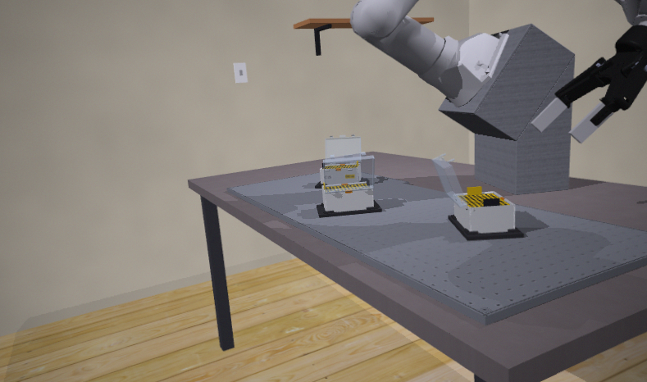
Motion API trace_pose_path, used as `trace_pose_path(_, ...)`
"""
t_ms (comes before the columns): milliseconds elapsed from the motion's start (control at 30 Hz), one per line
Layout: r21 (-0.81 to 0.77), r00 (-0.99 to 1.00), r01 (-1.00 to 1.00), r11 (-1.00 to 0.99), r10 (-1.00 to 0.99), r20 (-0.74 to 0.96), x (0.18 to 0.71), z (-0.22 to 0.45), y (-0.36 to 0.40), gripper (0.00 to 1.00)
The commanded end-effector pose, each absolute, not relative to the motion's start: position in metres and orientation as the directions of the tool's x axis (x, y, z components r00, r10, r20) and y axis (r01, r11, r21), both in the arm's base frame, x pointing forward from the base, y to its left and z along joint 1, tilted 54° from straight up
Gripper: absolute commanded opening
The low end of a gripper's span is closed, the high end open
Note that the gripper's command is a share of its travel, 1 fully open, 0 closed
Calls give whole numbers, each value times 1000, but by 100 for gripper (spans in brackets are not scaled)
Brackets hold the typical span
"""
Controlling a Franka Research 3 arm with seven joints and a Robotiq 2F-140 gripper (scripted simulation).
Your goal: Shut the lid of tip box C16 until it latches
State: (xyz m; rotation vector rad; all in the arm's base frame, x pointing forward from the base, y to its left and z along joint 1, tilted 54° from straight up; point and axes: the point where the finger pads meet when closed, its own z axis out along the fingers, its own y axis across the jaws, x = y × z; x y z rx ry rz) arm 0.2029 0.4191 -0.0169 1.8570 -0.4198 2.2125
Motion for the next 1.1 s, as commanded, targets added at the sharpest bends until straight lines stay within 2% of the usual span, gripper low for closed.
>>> trace_pose_path(0,-116,-187,-324,-939,-57,981,217,-28,421,100)
trace_pose_path(1067,-116,-187,-324,-939,-57,981,324,-107,394,100)
